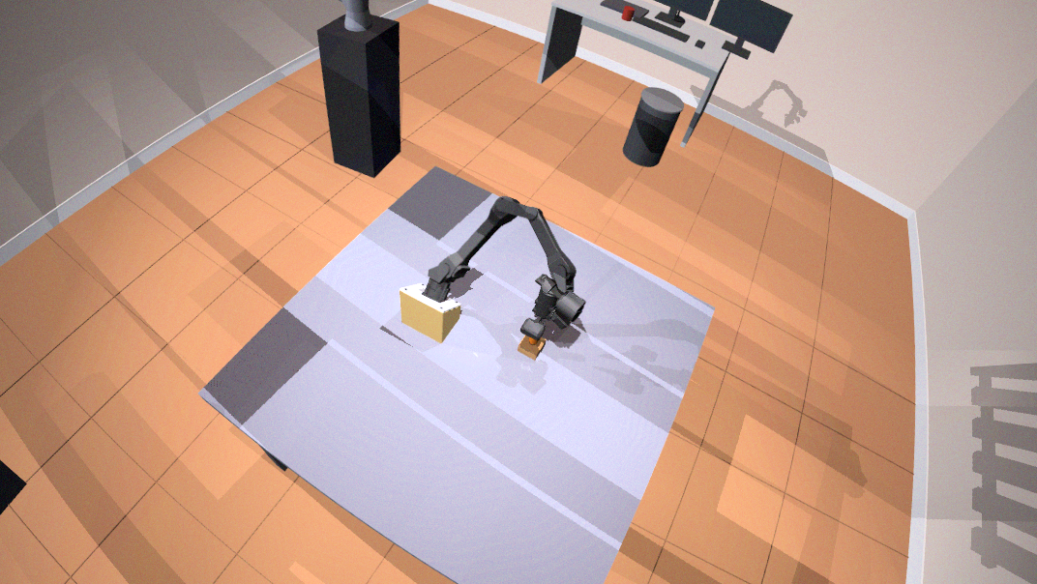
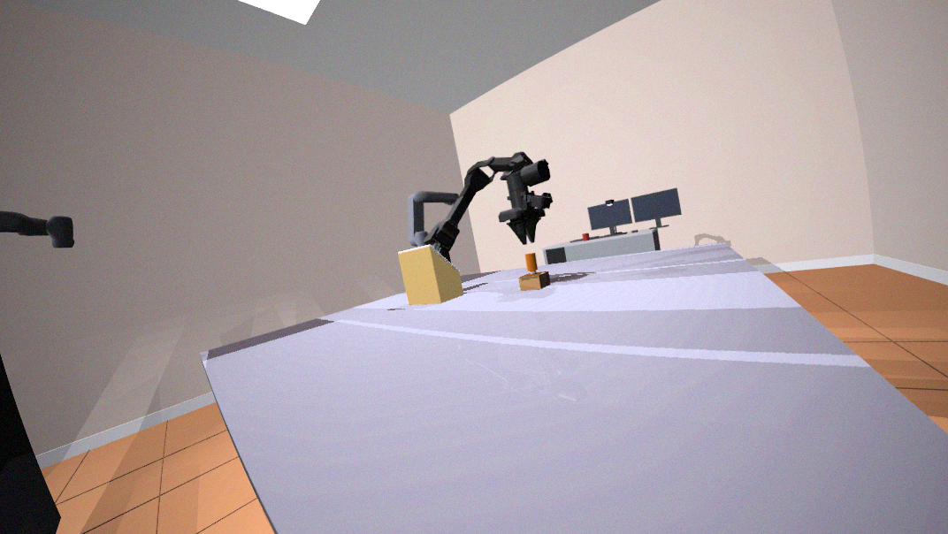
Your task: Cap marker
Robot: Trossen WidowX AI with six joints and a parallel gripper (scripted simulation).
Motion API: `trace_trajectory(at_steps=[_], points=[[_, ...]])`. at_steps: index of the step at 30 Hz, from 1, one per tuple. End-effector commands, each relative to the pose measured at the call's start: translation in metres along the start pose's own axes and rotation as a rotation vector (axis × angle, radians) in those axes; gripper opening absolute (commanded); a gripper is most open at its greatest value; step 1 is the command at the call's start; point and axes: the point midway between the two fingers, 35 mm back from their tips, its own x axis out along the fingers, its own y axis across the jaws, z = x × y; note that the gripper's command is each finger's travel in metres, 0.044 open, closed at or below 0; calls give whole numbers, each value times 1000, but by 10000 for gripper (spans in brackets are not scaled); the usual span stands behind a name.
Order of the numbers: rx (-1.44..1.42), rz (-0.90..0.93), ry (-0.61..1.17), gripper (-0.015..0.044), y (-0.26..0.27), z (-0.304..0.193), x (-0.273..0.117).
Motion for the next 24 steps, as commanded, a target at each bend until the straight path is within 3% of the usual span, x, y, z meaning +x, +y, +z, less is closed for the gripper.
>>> trace_trajectory(at_steps=[1,6,24], points=[[22,-3,3,125,0,-2,-1],[22,-3,3,0,0,-2,-1],[22,-3,3,0,0,-2,8]])
